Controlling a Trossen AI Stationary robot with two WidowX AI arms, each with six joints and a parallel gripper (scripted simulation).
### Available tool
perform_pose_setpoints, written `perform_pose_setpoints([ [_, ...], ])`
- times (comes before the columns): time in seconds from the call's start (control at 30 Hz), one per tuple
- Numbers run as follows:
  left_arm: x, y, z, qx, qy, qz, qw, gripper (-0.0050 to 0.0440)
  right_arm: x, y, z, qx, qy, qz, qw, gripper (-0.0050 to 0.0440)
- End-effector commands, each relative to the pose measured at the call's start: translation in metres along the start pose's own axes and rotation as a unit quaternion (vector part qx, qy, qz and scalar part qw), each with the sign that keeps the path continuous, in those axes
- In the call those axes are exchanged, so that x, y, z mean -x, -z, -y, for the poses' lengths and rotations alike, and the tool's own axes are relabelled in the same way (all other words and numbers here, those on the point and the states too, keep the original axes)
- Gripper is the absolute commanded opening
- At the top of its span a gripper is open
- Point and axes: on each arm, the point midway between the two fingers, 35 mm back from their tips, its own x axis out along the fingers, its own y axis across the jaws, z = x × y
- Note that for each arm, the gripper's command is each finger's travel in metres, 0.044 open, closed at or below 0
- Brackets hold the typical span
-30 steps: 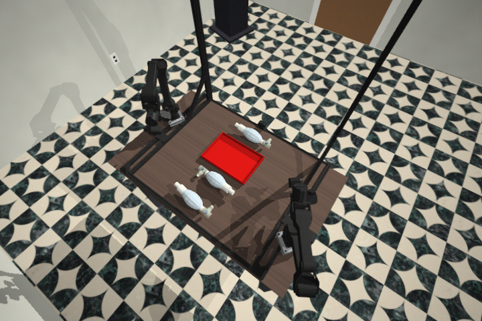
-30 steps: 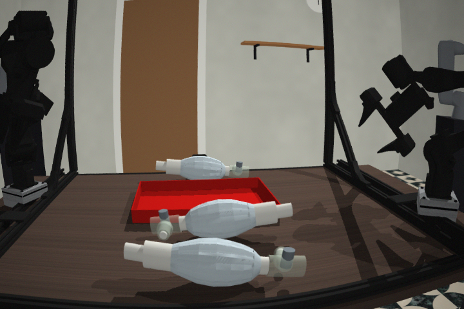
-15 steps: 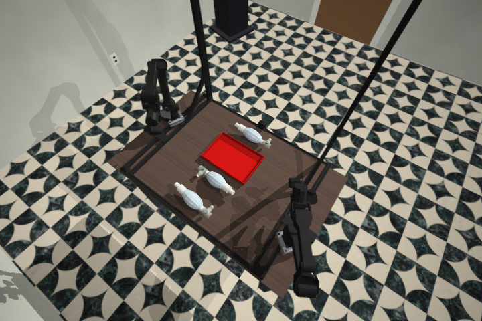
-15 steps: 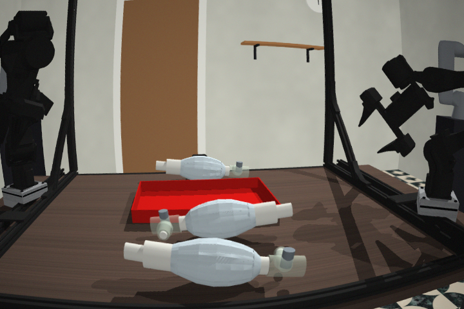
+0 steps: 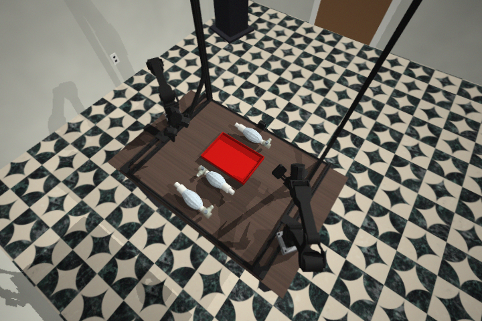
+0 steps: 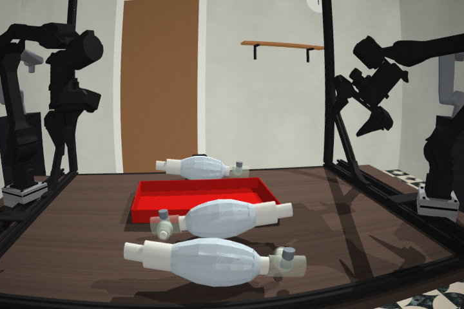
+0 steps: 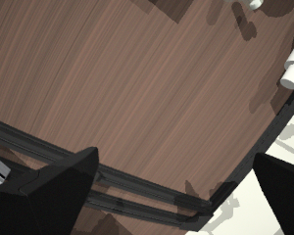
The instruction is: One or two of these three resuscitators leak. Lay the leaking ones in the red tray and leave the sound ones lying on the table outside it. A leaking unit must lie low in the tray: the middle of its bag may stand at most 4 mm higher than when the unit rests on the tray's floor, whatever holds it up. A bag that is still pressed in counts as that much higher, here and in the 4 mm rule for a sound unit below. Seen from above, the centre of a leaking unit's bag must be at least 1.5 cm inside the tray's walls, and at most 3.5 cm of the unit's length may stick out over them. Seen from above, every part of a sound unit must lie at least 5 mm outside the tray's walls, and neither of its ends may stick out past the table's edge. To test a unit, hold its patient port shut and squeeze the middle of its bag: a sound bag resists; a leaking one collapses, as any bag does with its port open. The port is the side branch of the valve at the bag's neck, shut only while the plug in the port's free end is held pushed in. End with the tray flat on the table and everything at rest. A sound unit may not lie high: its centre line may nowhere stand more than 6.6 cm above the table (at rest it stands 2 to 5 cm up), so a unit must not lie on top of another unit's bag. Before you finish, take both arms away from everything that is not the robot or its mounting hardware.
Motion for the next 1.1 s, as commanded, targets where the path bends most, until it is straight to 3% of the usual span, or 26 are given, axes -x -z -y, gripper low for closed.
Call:
perform_pose_setpoints([
  [0.0, -0.005, -0.002, -0.013, 0.131, -0.009, -0.023, 0.991, 0.0440, -0.002, -0.018, -0.004, -0.079, 0.011, 0.028, 0.996, 0.0440],
  [0.1, -0.005, -0.002, -0.013, 0.131, -0.009, -0.023, 0.991, 0.0440, -0.002, -0.018, -0.004, -0.079, 0.011, 0.028, 0.996, 0.0440],
  [0.2, -0.015, -0.004, -0.030, 0.214, -0.026, -0.055, 0.975, 0.0440, 0.001, -0.050, -0.006, -0.121, 0.024, 0.077, 0.989, 0.0440],
  [0.33, -0.035, -0.007, -0.059, 0.371, -0.067, -0.098, 0.921, 0.0440, 0.006, -0.098, -0.024, -0.202, 0.013, 0.160, 0.966, 0.0440],
  [0.47, -0.060, -0.006, -0.087, 0.513, -0.121, -0.127, 0.840, 0.0440, 0.017, -0.143, -0.050, -0.277, -0.029, 0.237, 0.931, 0.0440],
  [0.67, -0.060, -0.006, -0.087, 0.513, -0.121, -0.127, 0.840, 0.0440, 0.017, -0.143, -0.050, -0.277, -0.029, 0.237, 0.931, 0.0440],
  [0.7, -0.061, -0.005, -0.085, 0.497, -0.117, -0.131, 0.850, 0.0440, 0.019, -0.141, -0.045, -0.265, -0.022, 0.235, 0.935, 0.0440],
  [1.03, -0.100, -0.001, -0.118, 0.666, -0.202, -0.142, 0.704, 0.0440, 0.025, -0.163, -0.067, -0.311, -0.063, 0.272, 0.909, 0.0440],
  [1.07, -0.100, -0.001, -0.118, 0.666, -0.202, -0.142, 0.704, 0.0440, 0.025, -0.163, -0.067, -0.311, -0.063, 0.272, 0.909, 0.0440],
])
